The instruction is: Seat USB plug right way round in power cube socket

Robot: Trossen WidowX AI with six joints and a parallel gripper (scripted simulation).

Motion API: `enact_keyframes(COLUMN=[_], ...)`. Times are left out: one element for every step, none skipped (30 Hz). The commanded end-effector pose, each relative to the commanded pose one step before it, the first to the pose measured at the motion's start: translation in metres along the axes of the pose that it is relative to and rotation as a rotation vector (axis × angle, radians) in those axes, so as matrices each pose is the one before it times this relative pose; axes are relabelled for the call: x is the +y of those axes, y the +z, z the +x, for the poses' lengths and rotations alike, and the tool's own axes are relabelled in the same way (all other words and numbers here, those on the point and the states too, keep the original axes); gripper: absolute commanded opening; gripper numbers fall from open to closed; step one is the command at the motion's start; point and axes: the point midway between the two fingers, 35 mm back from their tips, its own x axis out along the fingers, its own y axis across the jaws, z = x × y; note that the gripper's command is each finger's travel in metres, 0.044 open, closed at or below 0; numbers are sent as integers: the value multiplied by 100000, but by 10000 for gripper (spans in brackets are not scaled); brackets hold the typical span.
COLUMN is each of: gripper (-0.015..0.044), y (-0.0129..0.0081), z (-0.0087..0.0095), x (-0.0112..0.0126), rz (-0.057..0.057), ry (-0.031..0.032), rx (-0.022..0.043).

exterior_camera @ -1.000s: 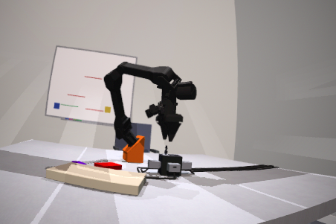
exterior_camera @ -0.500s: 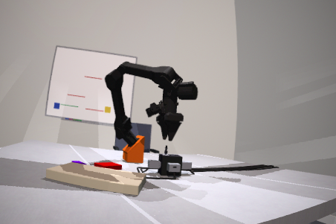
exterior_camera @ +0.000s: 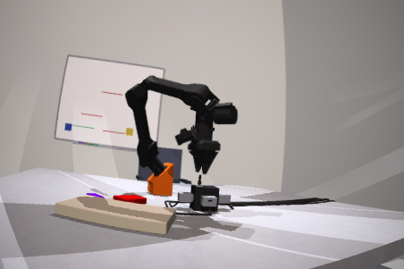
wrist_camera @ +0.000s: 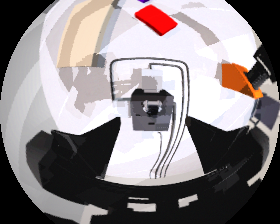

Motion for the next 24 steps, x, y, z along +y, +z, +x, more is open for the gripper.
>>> enact_keyframes(gripper=[440, 440, 440, 440, 440, 440, 440, 440, 440, 440, 440, 440, 414, 387, 361, 335, 309, 282, 256, 230, 204, 177, 151, 125], y=[104, 1, 1, 1, 1, 1, 1, 1, 1, 1, 0, 0, -73, 0, 0, 0, 0, 0, 0, 0, 0, 0, 0, 0], z=[462, 100, 100, 100, 100, 98, 98, 97, 76, 46, 15, 0, -184, 0, 0, 0, 0, 0, 0, 0, 0, 0, 0, 0], x=[-112, 0, 0, 0, 0, 0, 0, 0, -1, 0, 0, 0, 108, 0, 0, 0, 0, 0, 0, 0, 0, 0, 0, 0], rz=[-791, 1, 1, 1, 1, 1, 1, 1, 1, 1, 0, 0, 813, 0, 0, 0, 0, 0, 0, 0, 0, 0, 0, 0], ry=[-26, 2, 2, 2, 2, 2, 2, 2, 1, 1, 0, 0, -81, 0, 0, 0, 0, 0, 0, 0, 0, 0, 0, 0], rx=[-569, -3, -3, -3, -3, -3, -4, -4, -3, -2, -1, 0, 499, 0, 0, 0, 0, 0, 0, 0, 0, 0, 0, 0])
